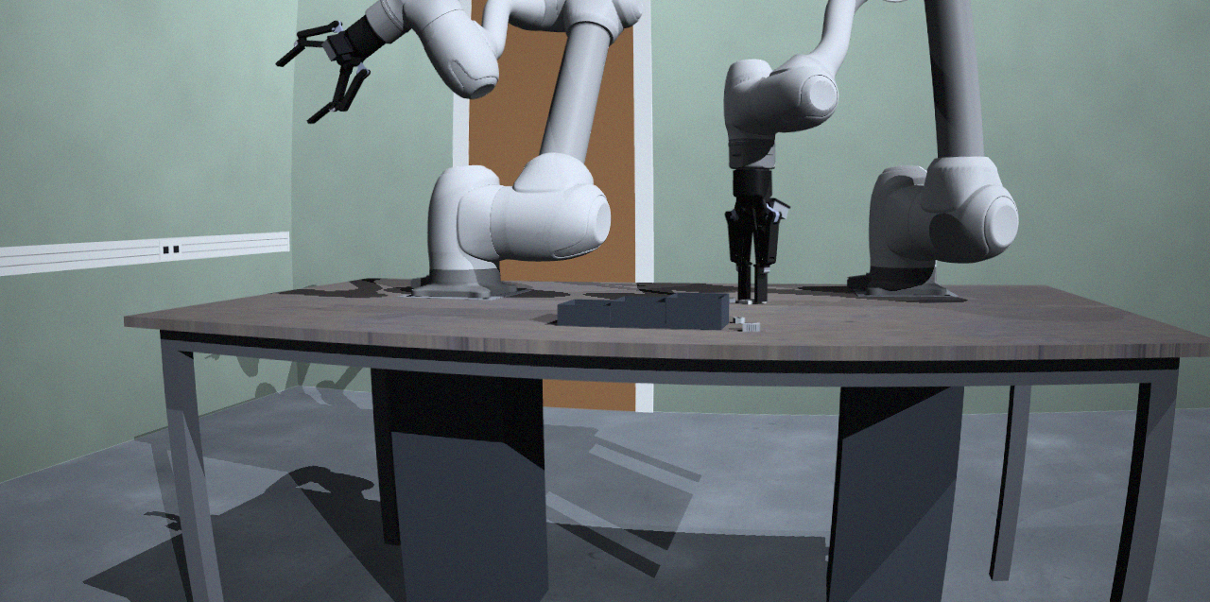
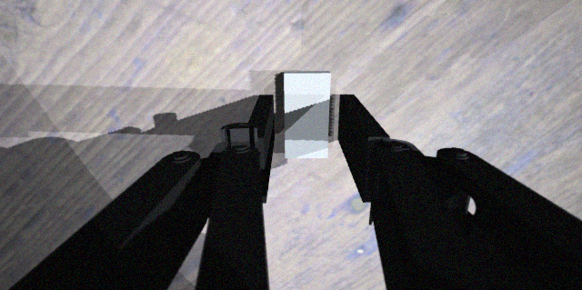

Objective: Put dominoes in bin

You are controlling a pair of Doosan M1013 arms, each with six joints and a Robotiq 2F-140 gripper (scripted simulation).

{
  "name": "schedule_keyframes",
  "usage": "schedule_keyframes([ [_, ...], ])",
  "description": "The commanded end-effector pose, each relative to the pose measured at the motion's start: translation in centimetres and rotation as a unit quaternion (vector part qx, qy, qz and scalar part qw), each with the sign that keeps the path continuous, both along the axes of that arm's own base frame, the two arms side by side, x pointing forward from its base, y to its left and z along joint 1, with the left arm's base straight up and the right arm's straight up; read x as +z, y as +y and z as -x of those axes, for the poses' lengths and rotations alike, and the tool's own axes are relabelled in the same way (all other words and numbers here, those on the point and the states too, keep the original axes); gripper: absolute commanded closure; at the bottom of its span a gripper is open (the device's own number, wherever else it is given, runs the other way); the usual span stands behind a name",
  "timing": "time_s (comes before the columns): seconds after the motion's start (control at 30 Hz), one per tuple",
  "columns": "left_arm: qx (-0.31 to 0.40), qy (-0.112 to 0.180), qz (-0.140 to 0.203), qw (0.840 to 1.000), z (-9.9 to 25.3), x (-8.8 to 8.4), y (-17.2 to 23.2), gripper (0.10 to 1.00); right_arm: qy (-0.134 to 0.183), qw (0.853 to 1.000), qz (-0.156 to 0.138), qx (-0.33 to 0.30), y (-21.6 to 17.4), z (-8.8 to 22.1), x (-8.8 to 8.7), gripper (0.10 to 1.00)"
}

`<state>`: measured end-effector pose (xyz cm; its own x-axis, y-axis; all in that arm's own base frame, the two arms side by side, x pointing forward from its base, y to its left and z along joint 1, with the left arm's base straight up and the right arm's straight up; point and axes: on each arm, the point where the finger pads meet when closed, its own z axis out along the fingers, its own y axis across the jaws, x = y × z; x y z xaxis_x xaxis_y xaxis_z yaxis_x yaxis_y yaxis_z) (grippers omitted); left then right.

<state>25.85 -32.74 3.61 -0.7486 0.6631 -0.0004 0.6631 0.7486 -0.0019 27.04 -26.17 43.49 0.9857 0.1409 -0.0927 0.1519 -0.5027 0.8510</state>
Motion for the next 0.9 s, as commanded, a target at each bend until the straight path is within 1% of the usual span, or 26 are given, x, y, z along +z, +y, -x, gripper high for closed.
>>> schedule_keyframes([
  [0.0,-0.002,-0.001,-0.001,1.000,-0.07,-0.12,-0.01,0.777,0.001,1.000,0.002,0.002,-0.09,0.09,0.05,0.098],
  [0.23,-0.002,-0.001,-0.001,1.000,-0.02,-0.12,0.03,0.777,0.001,1.000,0.002,0.002,-0.09,0.09,0.05,0.098],
  [0.27,-0.002,-0.001,-0.001,1.000,-0.02,-0.12,0.03,0.885,0.001,1.000,0.002,0.002,-0.09,0.09,0.05,0.098],
  [0.87,-0.002,-0.001,-0.001,1.000,-0.02,-0.12,0.03,0.885,0.001,1.000,0.002,0.002,-0.09,0.09,0.05,0.098],
])
